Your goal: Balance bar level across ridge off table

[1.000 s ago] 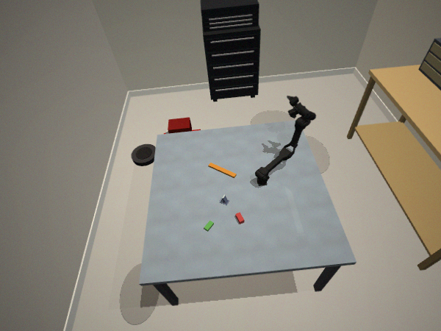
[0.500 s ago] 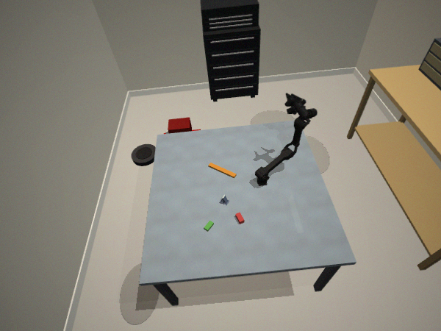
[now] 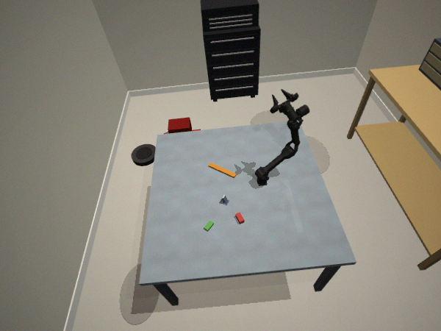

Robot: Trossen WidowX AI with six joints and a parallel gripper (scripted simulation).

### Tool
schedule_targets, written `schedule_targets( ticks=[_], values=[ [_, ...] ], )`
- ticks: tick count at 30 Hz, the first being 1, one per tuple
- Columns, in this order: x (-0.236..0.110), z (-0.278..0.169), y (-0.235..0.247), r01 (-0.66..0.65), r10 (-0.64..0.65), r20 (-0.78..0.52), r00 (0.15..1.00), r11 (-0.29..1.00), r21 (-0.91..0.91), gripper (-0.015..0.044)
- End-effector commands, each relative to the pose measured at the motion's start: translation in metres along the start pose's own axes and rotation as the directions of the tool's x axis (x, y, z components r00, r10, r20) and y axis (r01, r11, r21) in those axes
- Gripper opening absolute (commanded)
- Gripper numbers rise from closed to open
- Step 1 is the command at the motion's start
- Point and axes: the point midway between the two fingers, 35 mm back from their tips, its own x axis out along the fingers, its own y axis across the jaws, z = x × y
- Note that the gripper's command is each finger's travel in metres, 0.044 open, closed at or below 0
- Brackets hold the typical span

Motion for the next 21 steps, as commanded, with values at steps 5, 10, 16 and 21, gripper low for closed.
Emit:
schedule_targets(
  ticks=[5, 10, 16, 21],
  values=[
    [0.007, -0.042, -0.093, 0.076, -0.117, -0.067, 0.991, 0.894, -0.441, 0.0315],
    [0.011, -0.052, -0.149, 0.108, -0.198, -0.067, 0.978, 0.753, -0.649, 0.0315],
    [0.012, -0.054, -0.196, 0.101, -0.277, -0.075, 0.958, 0.571, -0.815, 0.0315],
    [0.017, -0.044, -0.251, 0.119, -0.369, -0.025, 0.929, 0.362, -0.924, 0.0315]
  ],
)
